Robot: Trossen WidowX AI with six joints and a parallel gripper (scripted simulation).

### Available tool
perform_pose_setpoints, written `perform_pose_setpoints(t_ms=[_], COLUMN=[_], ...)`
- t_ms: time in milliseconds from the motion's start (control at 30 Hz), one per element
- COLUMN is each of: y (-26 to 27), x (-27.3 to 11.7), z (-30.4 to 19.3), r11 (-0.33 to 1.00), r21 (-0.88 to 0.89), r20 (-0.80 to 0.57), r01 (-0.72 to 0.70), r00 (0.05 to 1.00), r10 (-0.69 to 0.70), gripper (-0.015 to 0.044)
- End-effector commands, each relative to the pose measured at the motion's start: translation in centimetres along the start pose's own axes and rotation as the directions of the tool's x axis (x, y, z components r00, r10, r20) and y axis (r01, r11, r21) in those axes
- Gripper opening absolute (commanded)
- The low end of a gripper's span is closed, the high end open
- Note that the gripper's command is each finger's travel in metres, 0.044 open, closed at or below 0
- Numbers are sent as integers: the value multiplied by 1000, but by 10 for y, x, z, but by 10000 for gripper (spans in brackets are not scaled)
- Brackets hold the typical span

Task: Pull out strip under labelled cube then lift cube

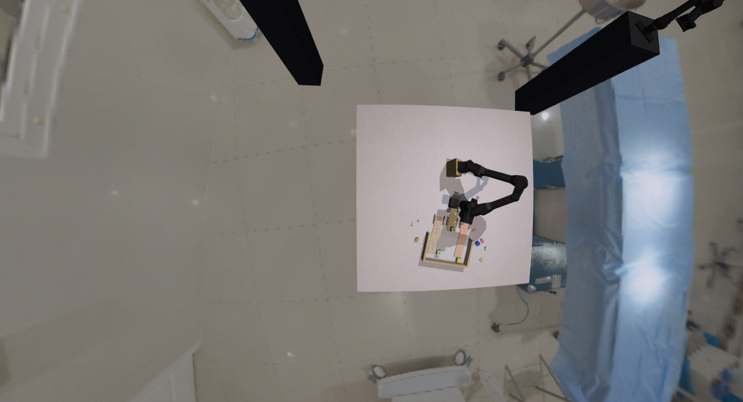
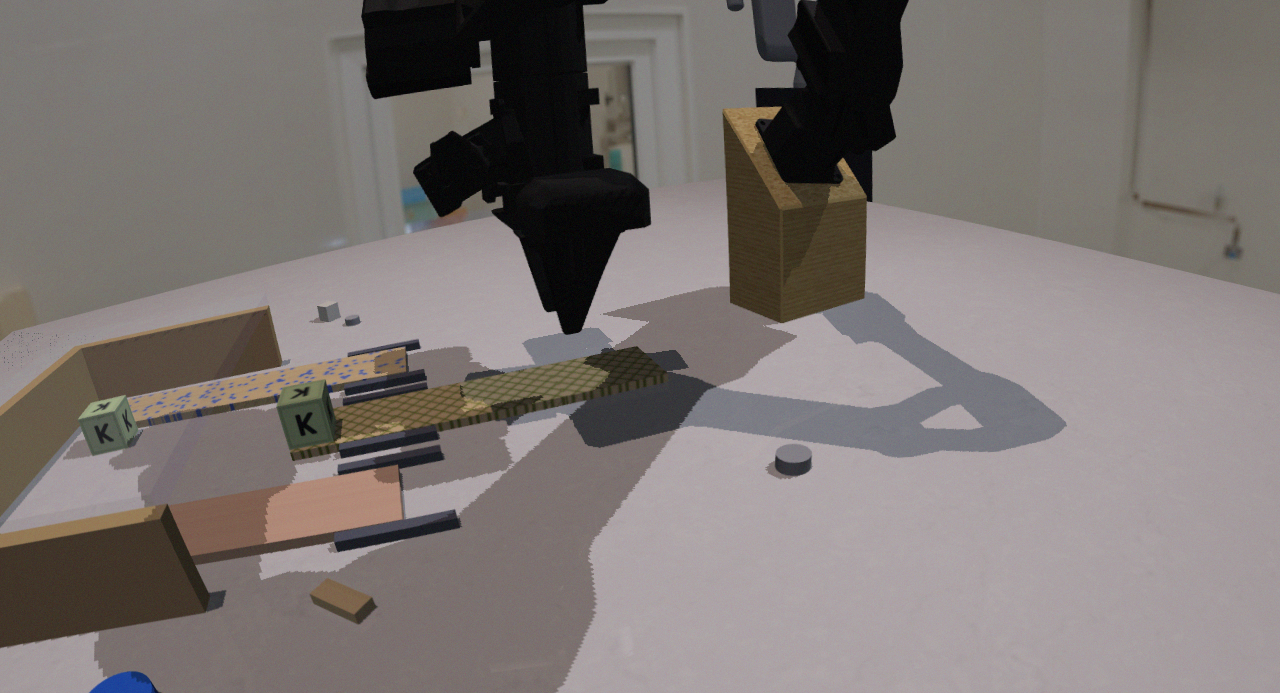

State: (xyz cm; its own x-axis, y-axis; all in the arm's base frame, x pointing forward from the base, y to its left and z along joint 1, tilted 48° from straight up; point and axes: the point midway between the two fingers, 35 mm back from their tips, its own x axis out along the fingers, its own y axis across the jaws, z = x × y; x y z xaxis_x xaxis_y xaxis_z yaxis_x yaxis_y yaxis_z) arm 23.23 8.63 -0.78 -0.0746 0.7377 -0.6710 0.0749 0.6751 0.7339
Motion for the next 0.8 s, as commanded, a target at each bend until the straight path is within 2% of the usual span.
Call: perform_pose_setpoints(t_ms=[0,167,767], y=[1,1,5], x=[-2,-4,-12], z=[15,34,101], r11=[1000,1000,1000], r21=[6,5,2], r20=[1,2,4], r01=[2,3,3], r00=[1000,1000,1000], r10=[-2,-3,-3], gripper=[315,440,440])
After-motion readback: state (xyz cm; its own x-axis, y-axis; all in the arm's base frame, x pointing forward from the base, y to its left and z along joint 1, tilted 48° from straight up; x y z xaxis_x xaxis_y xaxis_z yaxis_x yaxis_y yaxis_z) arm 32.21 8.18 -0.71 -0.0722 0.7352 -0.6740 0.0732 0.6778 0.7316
